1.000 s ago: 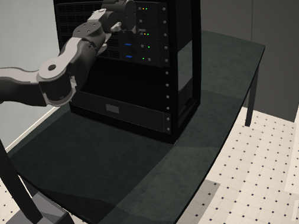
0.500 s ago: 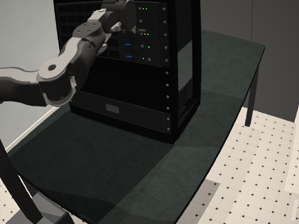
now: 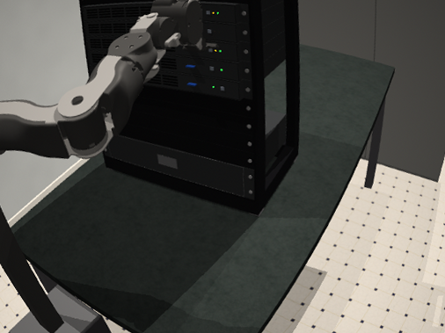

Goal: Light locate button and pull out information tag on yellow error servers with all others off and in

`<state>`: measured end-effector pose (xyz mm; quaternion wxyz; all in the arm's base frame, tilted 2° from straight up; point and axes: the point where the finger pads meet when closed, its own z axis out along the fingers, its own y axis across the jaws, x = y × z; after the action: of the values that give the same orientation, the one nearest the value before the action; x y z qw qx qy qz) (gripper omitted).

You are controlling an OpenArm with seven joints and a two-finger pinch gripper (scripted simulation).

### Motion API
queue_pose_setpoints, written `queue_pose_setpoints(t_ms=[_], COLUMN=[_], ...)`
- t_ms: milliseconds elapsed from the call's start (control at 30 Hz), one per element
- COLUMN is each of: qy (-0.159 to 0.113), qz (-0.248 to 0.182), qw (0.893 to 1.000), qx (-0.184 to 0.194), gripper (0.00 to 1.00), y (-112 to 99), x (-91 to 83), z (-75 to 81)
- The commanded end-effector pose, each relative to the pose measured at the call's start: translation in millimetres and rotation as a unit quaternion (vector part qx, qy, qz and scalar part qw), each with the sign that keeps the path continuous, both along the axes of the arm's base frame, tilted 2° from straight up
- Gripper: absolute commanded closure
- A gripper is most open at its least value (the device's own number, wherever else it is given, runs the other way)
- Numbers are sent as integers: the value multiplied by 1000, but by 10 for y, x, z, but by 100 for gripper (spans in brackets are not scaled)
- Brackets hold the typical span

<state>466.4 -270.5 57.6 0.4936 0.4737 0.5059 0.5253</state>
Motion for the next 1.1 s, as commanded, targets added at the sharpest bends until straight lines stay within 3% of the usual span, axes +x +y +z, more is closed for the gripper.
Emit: queue_pose_setpoints(t_ms=[0,33,67,1067], qy=[3,3,3,3], qz=[1,1,1,1], qw=[1000,1000,1000,1000], qx=[0,0,0,0], gripper=[0,0,100,100], y=[5,5,5,5], x=[2,2,2,2], z=[-10,-10,-10,-10])
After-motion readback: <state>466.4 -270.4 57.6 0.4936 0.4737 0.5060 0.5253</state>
